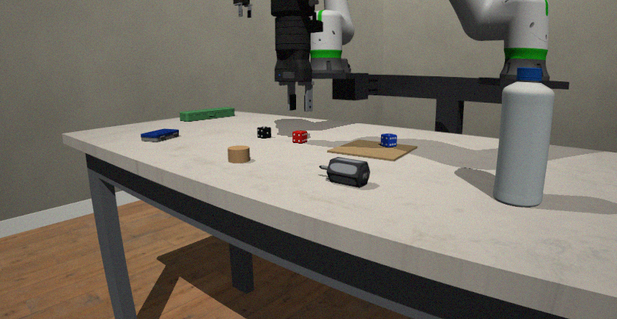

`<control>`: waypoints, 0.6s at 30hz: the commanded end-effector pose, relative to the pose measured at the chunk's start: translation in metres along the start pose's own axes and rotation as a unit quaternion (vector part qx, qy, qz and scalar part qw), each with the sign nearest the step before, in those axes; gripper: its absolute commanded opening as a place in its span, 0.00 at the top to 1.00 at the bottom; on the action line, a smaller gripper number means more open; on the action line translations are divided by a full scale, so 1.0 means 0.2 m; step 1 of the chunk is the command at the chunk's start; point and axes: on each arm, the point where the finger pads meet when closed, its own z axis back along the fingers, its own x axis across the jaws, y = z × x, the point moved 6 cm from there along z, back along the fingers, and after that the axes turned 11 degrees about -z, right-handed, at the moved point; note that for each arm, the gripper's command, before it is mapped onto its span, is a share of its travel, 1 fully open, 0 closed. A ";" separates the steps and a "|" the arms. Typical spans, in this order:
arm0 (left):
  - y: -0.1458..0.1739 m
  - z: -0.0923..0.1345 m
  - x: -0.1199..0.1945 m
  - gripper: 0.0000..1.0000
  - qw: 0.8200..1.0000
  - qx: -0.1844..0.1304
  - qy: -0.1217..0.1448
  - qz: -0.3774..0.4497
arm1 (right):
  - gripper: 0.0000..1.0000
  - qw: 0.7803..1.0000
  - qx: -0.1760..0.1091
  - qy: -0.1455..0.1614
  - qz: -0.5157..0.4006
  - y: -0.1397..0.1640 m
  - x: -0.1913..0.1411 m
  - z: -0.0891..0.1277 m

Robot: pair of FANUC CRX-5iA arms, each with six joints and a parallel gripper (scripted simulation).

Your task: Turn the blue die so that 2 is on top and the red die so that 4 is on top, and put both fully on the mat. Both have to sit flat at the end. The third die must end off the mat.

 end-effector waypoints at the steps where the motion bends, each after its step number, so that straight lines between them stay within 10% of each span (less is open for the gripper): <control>1: 0.00 -0.01 0.00 0.21 1.000 -0.001 0.001 0.000 | 0.00 1.000 -0.001 0.000 0.000 0.00 0.00 0.00; 18: 0.00 -0.13 0.00 0.21 1.000 -0.001 0.001 0.000 | 0.00 1.000 -0.001 0.000 0.000 0.00 0.00 0.00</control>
